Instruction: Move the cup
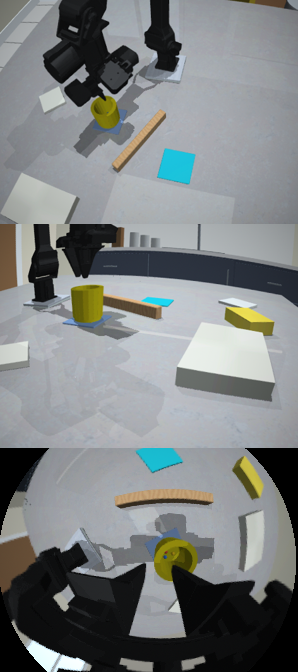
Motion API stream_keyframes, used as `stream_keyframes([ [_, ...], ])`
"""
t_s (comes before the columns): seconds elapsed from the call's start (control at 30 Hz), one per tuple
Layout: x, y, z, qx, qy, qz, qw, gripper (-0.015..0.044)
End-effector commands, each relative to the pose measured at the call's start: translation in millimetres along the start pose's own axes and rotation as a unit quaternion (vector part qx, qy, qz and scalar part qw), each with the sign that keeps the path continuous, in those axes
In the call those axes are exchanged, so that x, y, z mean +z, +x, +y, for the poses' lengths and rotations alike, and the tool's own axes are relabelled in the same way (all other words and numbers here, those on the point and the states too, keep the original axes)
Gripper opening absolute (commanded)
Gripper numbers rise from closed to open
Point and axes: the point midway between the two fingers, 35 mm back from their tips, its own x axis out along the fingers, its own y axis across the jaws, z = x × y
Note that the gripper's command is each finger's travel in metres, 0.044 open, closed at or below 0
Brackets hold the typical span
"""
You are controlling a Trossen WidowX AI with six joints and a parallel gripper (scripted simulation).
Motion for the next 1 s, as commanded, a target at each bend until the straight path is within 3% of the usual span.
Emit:
stream_keyframes([
  [0.0, -1.0, 7.1, -0.2, 0.002, -0.003, 0.003, 1.0, 0.0167],
  [0.97, -1.1, 54.4, 0.9, 0.002, -0.003, 0.003, 1.0, 0.0167],
])
